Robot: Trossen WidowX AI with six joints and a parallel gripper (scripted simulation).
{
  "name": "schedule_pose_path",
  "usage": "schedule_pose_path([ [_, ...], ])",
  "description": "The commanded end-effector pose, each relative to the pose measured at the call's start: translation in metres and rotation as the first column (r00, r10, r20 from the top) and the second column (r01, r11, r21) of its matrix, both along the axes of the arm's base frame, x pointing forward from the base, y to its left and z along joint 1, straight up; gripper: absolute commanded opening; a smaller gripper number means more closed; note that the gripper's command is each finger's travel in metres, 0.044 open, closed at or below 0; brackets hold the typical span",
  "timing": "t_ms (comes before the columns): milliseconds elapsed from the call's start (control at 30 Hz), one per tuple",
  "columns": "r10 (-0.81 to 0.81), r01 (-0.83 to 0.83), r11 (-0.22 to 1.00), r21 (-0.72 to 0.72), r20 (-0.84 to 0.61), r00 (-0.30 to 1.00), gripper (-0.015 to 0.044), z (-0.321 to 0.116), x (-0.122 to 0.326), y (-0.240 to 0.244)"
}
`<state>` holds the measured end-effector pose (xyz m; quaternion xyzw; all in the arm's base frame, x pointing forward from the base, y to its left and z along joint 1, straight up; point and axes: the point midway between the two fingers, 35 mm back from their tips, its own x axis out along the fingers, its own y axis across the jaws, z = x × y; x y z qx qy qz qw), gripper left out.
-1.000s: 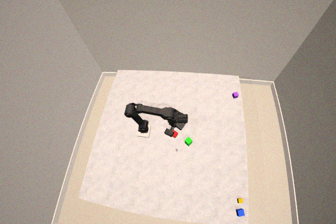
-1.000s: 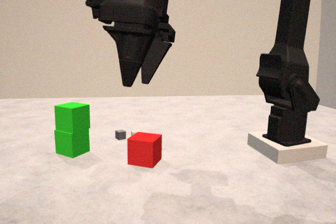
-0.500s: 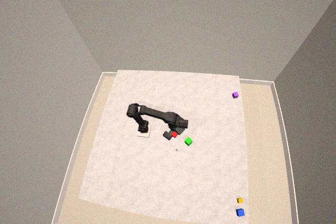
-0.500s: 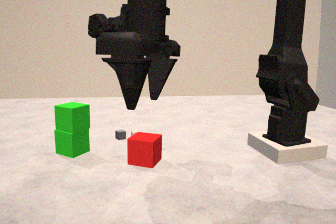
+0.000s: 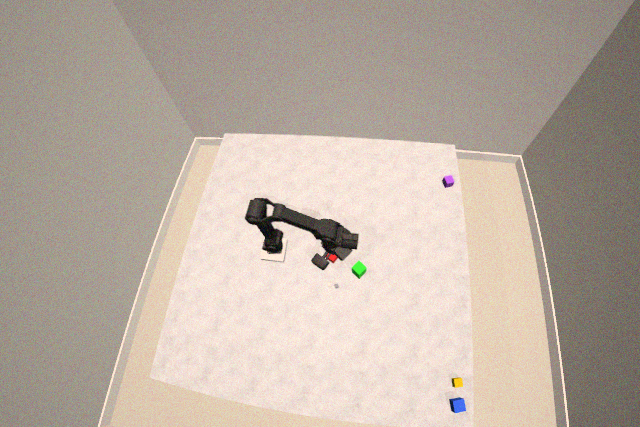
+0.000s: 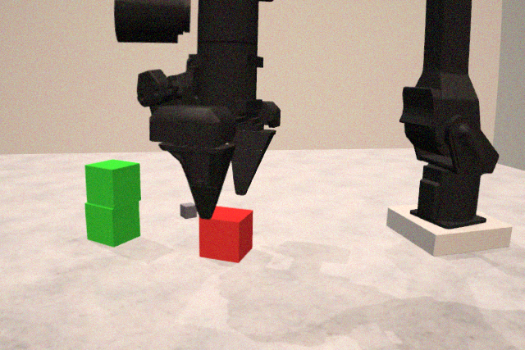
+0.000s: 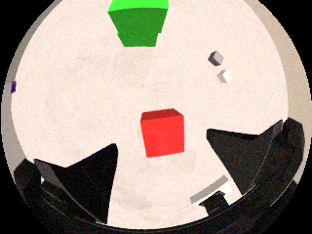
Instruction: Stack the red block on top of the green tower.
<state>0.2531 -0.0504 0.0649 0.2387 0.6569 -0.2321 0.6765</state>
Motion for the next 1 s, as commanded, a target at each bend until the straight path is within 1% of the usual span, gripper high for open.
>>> schedule_pose_path([
  [0,-0.003,0.003,1.0,-0.004,-0.008,1.0,0.044,-0.007,-0.001,-0.001],
  [700,-0.003,0.003,1.0,-0.004,-0.008,1.0,0.044,-0.041,-0.001,-0.001],
  [967,-0.003,0.003,1.0,-0.004,-0.008,1.0,0.044,-0.042,-0.001,-0.001],
])
